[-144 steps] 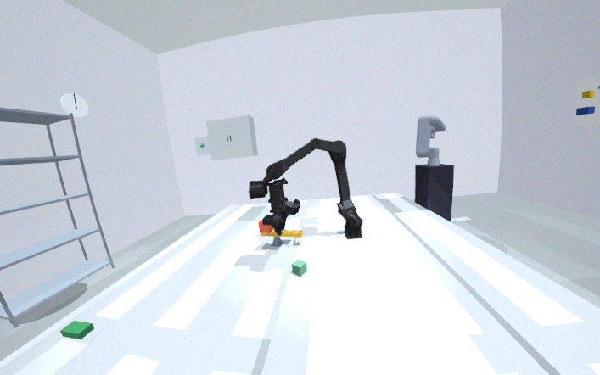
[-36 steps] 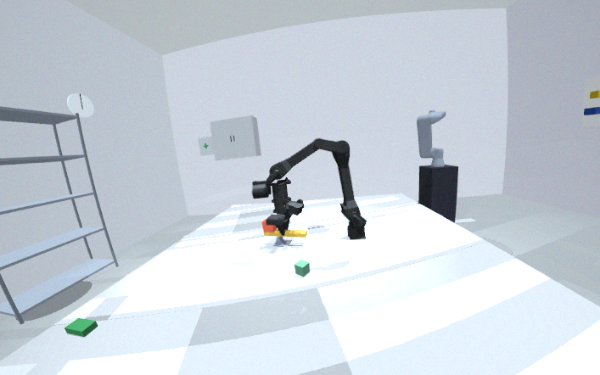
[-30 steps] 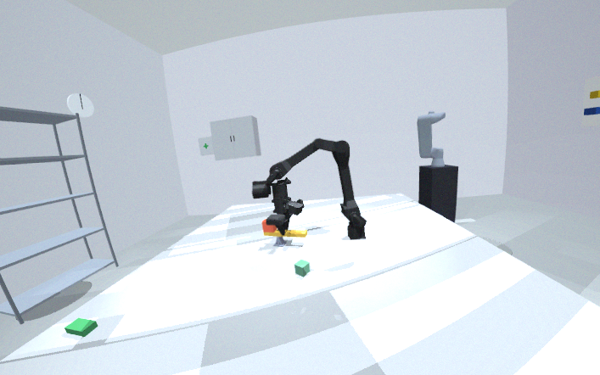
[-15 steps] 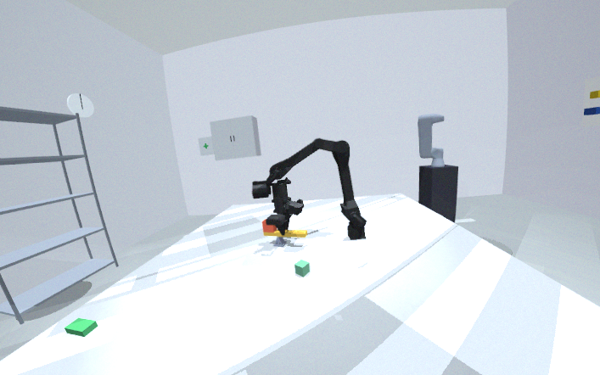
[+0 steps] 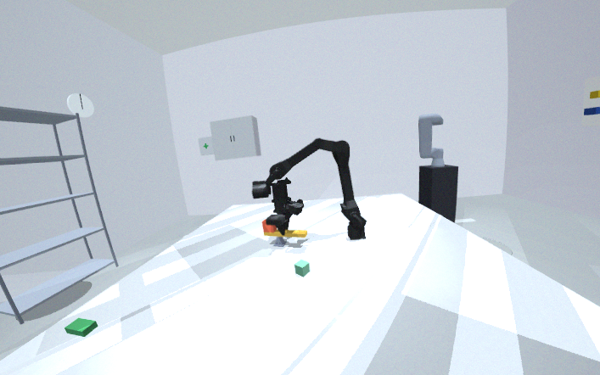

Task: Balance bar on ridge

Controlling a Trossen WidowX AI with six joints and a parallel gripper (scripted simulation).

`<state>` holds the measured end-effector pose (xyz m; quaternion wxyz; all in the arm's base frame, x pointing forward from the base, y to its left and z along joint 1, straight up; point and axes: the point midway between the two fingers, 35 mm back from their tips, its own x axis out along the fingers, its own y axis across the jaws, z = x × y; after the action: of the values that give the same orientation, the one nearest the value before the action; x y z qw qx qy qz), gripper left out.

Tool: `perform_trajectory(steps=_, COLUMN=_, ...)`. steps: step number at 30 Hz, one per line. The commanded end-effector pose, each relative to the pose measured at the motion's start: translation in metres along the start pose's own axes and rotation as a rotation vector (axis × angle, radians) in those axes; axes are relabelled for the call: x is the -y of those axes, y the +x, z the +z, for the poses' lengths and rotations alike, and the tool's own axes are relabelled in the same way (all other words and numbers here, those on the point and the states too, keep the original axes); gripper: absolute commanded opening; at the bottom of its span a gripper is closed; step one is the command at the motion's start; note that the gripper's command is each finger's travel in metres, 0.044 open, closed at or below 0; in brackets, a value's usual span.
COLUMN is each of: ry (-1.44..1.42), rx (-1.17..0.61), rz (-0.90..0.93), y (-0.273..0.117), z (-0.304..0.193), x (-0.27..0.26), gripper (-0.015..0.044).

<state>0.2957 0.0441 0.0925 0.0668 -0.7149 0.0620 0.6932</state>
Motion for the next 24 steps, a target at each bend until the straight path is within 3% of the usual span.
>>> perform_trajectory(steps=1, ry=0.0, rx=0.0, rz=0.0, y=0.0, z=0.0, x=0.0, gripper=0.0157)
perform_trajectory(steps=24, ry=0.0, rx=0.0, rz=0.0, y=0.0, z=0.0, x=0.0, gripper=0.0169)
